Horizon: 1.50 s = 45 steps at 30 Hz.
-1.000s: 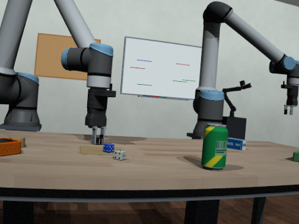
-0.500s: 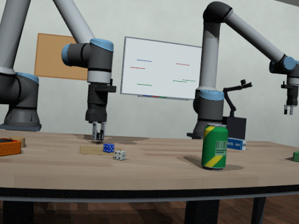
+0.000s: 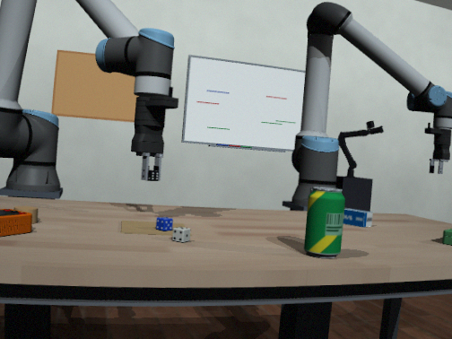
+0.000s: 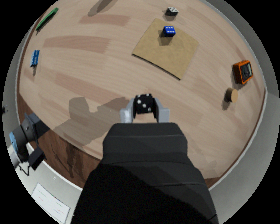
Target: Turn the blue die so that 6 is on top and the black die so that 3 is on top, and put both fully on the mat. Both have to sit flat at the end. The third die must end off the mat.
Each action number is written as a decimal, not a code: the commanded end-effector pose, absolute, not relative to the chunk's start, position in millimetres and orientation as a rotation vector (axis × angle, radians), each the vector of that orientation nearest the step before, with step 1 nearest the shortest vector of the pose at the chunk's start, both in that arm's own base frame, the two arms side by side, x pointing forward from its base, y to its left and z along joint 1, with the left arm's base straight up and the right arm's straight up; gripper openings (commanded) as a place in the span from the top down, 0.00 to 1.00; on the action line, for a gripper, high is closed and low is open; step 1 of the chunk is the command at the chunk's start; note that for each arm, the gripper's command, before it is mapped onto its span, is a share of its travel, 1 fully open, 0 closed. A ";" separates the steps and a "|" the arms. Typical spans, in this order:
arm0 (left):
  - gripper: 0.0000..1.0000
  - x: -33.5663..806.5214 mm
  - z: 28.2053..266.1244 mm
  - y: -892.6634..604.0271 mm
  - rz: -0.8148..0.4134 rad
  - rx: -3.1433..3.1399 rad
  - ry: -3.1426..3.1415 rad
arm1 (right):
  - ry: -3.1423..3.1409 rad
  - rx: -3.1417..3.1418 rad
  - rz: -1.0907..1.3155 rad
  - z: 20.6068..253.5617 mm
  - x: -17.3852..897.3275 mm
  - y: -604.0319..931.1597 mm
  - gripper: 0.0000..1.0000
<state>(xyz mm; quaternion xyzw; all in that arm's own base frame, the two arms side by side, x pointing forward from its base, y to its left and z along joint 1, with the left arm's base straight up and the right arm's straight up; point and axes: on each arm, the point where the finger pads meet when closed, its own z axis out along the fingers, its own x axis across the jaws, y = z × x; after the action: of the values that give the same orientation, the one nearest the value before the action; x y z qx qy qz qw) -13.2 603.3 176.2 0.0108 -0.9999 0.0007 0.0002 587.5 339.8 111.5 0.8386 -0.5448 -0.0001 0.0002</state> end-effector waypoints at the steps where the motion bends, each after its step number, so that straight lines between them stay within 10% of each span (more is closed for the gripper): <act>1: 0.00 -13.1 177.0 603.9 0.000 0.034 -3.141 | -1.711 2.635 0.000 119.5 587.7 340.3 0.51; 45: 0.00 -13.1 177.0 603.9 0.000 0.034 -3.141 | -1.704 2.639 0.000 99.0 706.1 319.3 0.51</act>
<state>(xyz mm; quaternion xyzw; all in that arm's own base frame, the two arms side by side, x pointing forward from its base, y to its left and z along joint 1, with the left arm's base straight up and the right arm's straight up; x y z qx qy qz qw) -13.2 603.3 176.2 0.0108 -0.9999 0.0007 0.0002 705.4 318.8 111.8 0.8401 -0.5424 -0.0004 0.0010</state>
